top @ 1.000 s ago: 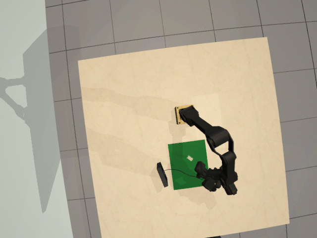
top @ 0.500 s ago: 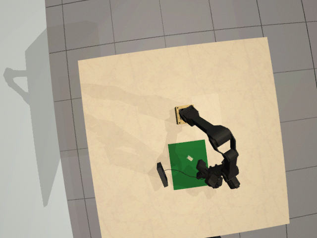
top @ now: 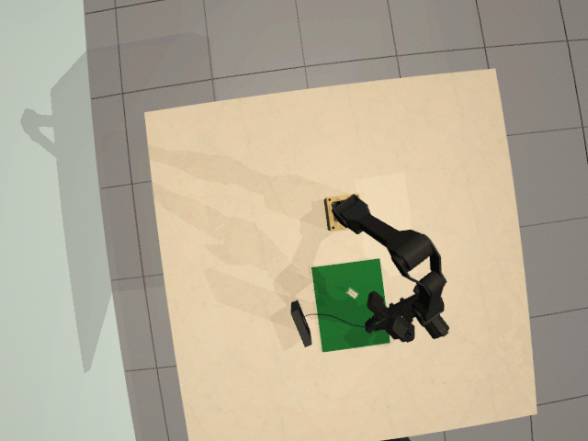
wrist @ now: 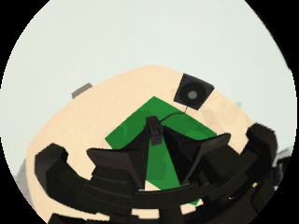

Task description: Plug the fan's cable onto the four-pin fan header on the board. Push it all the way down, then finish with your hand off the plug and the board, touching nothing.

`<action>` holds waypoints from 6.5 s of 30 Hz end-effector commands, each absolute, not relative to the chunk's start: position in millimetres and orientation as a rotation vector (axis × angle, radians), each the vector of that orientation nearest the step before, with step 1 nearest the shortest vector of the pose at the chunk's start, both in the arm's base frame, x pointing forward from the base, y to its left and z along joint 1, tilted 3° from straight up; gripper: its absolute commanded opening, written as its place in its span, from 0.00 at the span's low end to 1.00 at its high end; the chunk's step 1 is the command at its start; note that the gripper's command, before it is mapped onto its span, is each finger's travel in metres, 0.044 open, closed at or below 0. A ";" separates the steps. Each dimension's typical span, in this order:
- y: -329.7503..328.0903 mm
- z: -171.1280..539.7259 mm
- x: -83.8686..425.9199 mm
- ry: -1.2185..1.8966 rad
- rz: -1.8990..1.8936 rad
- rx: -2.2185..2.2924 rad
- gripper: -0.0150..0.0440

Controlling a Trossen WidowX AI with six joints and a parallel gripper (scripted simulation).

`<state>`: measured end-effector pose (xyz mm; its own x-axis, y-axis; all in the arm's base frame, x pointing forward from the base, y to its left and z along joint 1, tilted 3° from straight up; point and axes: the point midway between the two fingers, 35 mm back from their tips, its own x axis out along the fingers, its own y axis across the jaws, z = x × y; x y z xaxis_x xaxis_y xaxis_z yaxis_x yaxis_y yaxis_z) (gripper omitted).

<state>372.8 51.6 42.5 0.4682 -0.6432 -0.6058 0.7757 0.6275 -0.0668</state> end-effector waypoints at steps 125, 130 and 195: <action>77.5 8.6 340.9 0.193 -0.879 0.156 0.25; 77.9 3.8 341.0 0.193 -0.879 0.156 0.25; 79.5 -26.4 341.1 0.203 -0.878 0.148 0.25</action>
